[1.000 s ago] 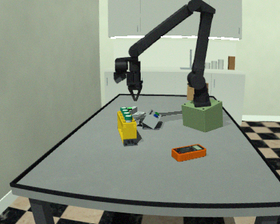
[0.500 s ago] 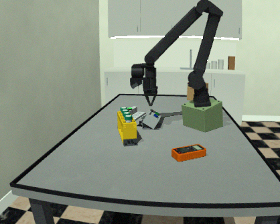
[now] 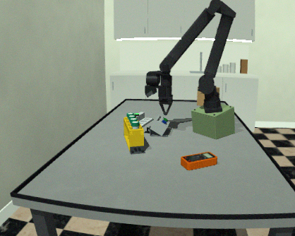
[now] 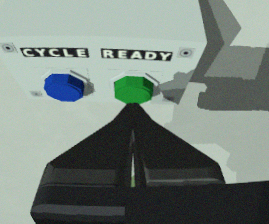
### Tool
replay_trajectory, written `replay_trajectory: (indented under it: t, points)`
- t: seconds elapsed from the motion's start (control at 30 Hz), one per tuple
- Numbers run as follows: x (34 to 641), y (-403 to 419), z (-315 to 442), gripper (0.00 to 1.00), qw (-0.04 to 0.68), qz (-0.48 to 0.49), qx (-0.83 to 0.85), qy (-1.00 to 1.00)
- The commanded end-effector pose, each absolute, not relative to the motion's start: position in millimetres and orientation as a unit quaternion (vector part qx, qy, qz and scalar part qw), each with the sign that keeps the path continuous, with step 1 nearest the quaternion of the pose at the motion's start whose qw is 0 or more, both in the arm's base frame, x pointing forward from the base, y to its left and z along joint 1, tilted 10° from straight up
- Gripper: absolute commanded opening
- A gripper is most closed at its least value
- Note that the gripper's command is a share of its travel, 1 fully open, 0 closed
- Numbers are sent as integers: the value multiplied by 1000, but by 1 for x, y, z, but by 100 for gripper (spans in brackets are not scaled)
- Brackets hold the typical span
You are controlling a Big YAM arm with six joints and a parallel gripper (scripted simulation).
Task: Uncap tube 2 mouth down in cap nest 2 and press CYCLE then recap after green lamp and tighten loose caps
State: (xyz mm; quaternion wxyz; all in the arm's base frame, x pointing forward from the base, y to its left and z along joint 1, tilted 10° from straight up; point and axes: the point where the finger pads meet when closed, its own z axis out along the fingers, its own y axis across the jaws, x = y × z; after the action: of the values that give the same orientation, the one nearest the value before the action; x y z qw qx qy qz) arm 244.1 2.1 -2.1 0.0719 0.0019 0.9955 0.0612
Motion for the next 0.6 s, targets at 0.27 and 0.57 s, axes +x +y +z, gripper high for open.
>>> replay_trajectory:
  t: [0.27, 0.57]
  points:
    - [252, 2, -8, 0, 75, 61, 1, 995]
    - [262, 2, 0, 0, 84, 61, 1, 995]
